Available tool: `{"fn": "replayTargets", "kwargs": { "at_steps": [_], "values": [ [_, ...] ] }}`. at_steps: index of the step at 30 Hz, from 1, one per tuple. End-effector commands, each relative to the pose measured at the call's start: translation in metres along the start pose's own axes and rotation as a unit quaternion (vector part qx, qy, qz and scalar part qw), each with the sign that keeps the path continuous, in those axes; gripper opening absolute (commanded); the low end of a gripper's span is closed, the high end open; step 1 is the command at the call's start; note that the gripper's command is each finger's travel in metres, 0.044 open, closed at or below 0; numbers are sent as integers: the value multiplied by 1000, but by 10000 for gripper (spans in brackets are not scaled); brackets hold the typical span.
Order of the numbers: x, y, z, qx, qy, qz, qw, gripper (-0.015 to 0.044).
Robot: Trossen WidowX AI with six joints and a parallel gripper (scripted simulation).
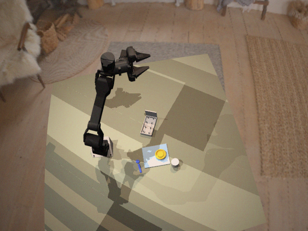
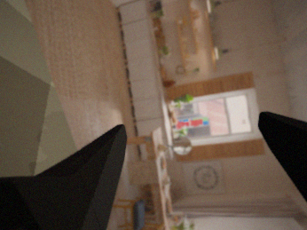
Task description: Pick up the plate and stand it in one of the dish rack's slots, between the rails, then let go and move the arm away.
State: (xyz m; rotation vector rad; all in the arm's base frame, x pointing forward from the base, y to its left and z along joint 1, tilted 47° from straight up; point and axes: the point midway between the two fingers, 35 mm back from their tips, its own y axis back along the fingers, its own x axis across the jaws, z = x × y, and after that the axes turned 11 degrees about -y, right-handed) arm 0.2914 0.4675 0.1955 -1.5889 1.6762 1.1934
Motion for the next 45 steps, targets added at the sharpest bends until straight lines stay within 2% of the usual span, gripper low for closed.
{"fn": "replayTargets", "kwargs": {
  "at_steps": [1, 13, 24, 34, 45],
  "values": [
    [0, -1, -1, 0, -2, 1, 1000, 400],
    [37, -41, -49, 42, -114, 80, 989, 400],
    [76, -66, -101, 106, -228, 150, 956, 400],
    [112, -76, -152, 185, -329, 201, 904, 400],
    [152, -72, -212, 294, -427, 240, 821, 400]
  ]
}}
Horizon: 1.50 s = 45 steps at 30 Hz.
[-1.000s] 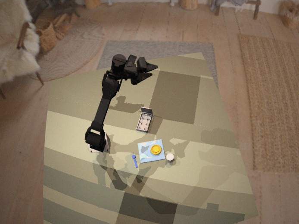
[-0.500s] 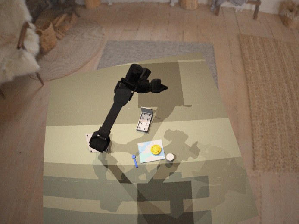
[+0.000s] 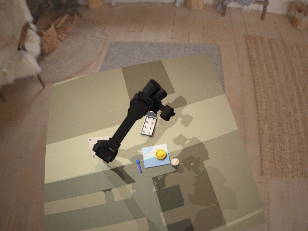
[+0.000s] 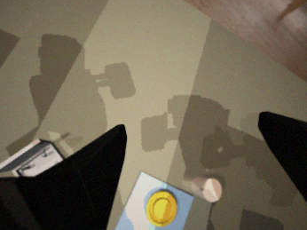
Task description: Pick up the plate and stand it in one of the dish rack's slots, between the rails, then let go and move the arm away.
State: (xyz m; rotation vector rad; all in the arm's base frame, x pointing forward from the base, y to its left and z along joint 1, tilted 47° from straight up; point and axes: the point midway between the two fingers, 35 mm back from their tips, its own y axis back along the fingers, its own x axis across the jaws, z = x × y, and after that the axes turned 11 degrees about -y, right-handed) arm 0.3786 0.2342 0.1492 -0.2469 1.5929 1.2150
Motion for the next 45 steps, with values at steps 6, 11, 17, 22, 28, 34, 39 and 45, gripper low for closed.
{"fn": "replayTargets", "kwargs": {
  "at_steps": [6, 11, 17, 22, 28, 34, 39, 45],
  "values": [
    [-18, -23, -50, 93, -105, 13, 990, 400],
    [-30, -31, -79, 147, -167, 11, 975, 400],
    [-43, -36, -115, 212, -239, -1, 947, 400],
    [-53, -37, -144, 266, -297, -19, 917, 400],
    [-57, -37, -153, 281, -313, -26, 907, 400],
    [-35, -103, -201, 337, -301, 8, 892, 400],
    [-30, -121, -222, 353, -298, 20, 887, 400],
    [-31, -125, -227, 353, -298, 20, 887, 400]
  ]
}}
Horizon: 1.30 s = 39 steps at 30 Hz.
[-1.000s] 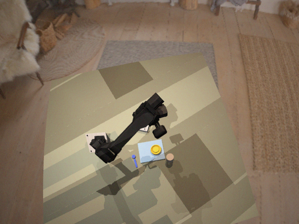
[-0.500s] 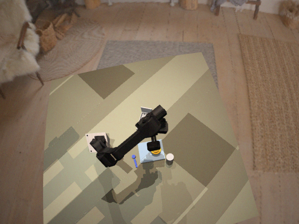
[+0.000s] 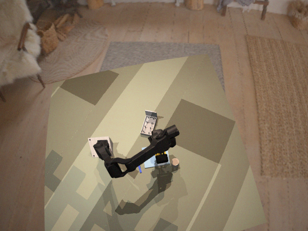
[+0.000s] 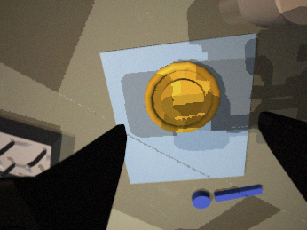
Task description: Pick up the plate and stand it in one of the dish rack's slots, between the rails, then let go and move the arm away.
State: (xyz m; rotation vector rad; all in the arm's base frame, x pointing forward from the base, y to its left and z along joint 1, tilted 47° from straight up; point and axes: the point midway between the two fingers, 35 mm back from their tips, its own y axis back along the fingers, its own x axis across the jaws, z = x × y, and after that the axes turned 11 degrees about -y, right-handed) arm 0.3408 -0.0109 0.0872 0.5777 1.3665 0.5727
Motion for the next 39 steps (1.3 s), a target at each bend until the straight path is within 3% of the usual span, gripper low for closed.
{"fn": "replayTargets", "kwargs": {
  "at_steps": [1, 35, 37, 39],
  "values": [
    [0, -7, -2, 2, 3, 1, 1000, 400],
    [-1, -59, -2, 2, 2, 0, 1000, 400],
    [-1, -59, -2, 2, 2, 0, 1000, 356],
    [-1, -59, -2, 2, 2, 0, 1000, 356]
  ]
}}
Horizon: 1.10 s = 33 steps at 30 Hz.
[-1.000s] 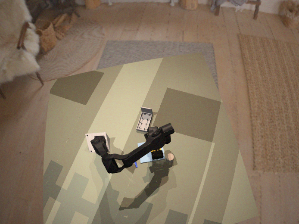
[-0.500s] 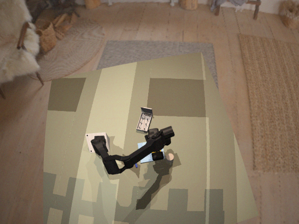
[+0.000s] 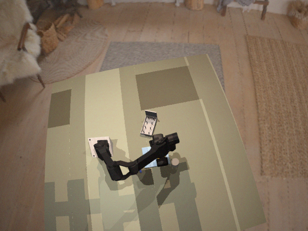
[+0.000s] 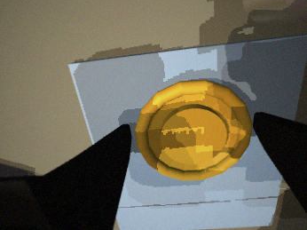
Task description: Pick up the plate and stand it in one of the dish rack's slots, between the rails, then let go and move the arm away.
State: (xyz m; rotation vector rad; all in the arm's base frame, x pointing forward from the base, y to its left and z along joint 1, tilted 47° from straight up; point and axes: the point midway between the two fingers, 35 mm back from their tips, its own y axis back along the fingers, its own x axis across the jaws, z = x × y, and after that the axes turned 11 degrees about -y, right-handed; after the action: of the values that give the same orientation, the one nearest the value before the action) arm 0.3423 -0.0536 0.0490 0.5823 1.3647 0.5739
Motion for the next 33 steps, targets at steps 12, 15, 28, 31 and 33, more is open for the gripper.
{"fn": "replayTargets", "kwargs": {
  "at_steps": [12, 15, 28, 31, 33],
  "values": [
    [0, -2, -2, 1, 3, -2, 1000, 302],
    [0, -2, -2, 1, 3, -2, 1000, 282],
    [5, 57, 9, -20, 9, 11, 1000, 0],
    [6, 73, 10, -25, 11, 14, 1000, 0],
    [7, 83, 11, -28, 12, 16, 999, 0]
  ]
}}
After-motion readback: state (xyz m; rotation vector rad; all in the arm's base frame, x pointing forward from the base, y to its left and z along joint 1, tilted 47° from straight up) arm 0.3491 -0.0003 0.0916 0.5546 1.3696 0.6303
